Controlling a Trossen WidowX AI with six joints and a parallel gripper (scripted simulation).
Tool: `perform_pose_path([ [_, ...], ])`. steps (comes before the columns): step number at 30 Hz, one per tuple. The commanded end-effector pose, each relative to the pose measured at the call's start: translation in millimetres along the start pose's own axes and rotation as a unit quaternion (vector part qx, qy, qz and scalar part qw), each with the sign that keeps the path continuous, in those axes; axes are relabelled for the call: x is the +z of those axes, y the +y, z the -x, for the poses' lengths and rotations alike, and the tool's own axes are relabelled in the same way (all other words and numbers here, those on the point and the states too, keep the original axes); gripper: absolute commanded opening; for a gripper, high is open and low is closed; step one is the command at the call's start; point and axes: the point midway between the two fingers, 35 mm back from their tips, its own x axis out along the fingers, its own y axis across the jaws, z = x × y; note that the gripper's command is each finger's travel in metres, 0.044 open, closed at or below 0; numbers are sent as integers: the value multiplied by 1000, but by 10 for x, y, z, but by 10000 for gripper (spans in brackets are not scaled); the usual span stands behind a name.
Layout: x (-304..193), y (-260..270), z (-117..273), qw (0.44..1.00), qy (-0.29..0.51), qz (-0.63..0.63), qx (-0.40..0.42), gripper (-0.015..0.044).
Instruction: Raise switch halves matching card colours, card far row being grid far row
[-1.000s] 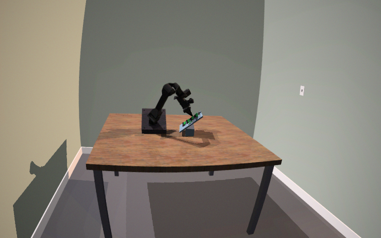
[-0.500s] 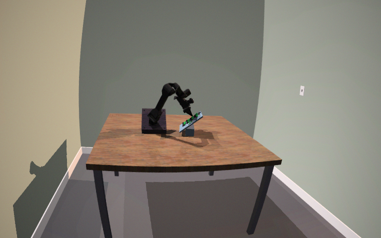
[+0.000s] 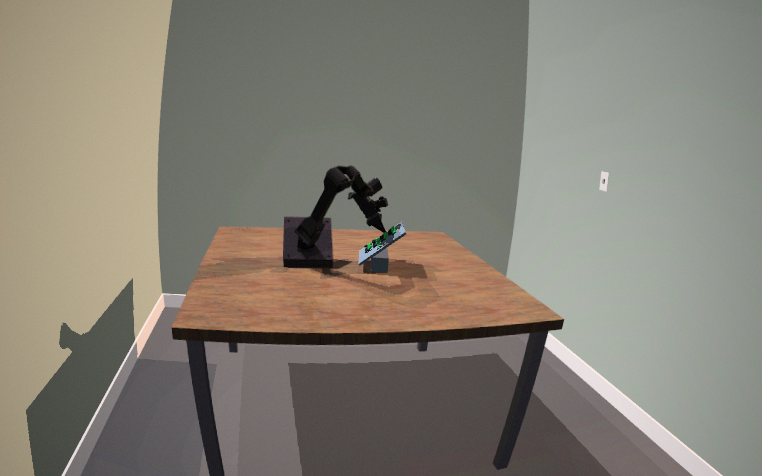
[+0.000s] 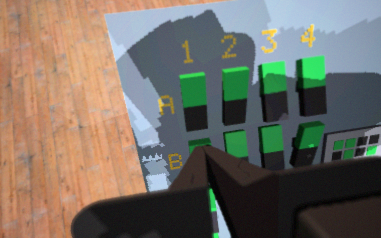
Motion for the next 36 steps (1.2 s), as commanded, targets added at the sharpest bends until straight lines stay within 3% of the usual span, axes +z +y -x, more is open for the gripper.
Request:
perform_pose_path([
  [1, -10, 6, -8, 1000, 1, 3, 2, 0],
  [27, -9, 5, -43, 1000, 1, 3, 1, 0],
  [33, -35, 23, 522, 1000, -8, 3, 4, 0],
  [36, -38, 11, 608, 1000, -11, 3, 3, 0],
])
